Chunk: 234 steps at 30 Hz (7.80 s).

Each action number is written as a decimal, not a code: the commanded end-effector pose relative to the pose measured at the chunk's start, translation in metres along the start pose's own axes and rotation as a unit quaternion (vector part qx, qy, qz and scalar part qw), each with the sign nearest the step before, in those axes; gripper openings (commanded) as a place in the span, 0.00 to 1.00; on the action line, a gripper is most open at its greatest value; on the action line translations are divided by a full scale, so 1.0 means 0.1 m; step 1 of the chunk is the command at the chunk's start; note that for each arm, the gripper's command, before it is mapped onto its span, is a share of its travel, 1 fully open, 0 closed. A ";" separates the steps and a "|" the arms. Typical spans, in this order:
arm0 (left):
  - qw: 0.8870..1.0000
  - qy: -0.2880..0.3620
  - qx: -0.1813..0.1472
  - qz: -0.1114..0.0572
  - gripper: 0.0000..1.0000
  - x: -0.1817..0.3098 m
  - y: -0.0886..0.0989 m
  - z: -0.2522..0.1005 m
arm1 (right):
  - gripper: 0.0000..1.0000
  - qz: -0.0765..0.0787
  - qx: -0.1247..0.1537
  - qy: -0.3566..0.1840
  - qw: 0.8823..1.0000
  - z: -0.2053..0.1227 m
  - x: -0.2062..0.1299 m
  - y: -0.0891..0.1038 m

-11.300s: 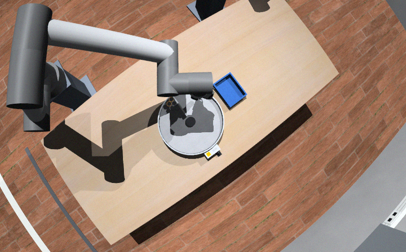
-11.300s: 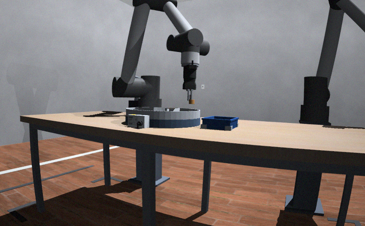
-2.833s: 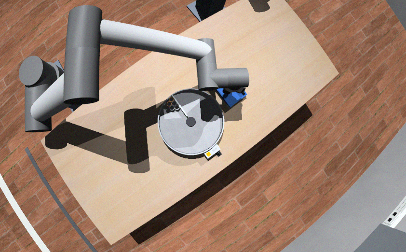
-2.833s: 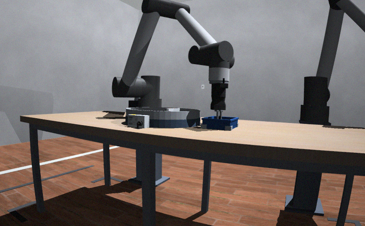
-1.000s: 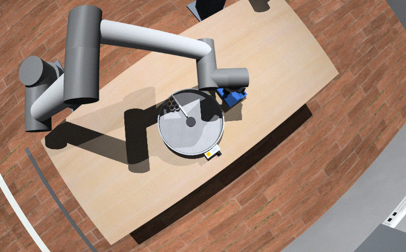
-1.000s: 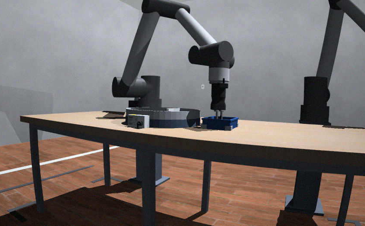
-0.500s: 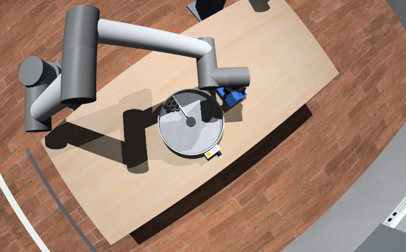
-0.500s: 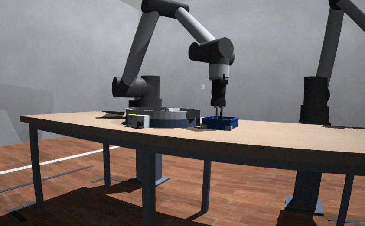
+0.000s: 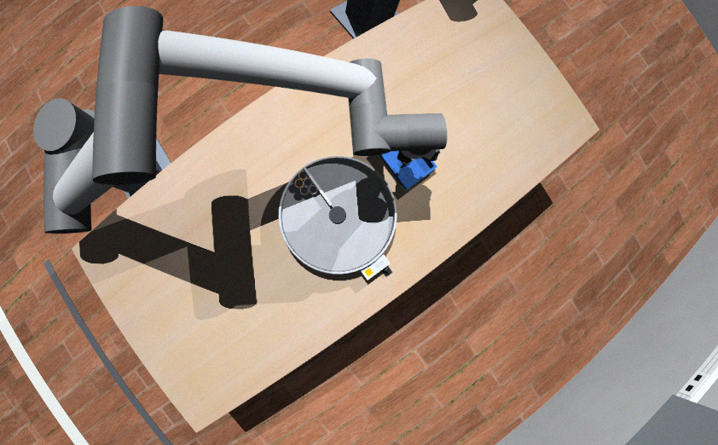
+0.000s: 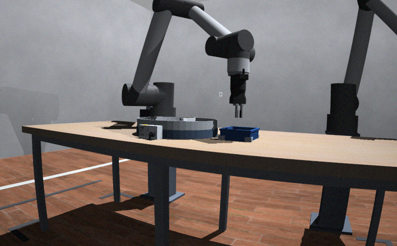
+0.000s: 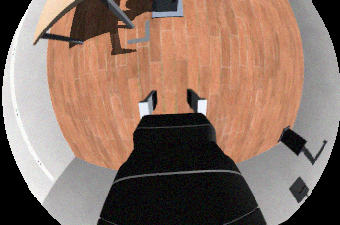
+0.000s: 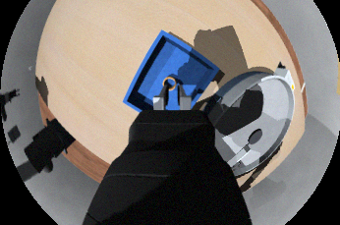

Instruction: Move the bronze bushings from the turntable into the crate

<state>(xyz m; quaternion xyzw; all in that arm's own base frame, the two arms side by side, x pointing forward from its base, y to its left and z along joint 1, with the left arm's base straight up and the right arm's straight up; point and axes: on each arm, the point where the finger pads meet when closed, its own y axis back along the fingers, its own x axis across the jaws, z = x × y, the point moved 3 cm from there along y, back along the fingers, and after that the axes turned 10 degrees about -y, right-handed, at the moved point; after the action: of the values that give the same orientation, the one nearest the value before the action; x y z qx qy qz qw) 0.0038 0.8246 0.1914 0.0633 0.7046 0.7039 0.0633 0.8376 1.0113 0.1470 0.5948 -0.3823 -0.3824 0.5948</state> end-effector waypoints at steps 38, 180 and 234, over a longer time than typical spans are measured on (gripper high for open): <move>1.000 0.000 0.000 0.000 1.00 0.00 0.01 0.00 | 0.41 0.000 0.001 0.000 1.000 0.00 0.00 0.11; 1.000 0.000 0.000 0.000 1.00 0.00 0.01 0.00 | 0.39 0.000 0.000 -0.383 0.924 2.96 2.86 -0.13; 1.000 0.000 0.000 0.000 1.00 0.00 0.01 0.00 | 0.39 0.000 0.000 -0.383 0.924 2.96 2.86 -0.16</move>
<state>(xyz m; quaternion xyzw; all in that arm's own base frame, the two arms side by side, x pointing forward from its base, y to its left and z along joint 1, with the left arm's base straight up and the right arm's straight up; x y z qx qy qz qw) 0.0038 0.8246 0.1914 0.0633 0.7046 0.7039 0.0633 0.6870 0.6274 0.1299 0.4032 -0.5808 -0.5809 0.4032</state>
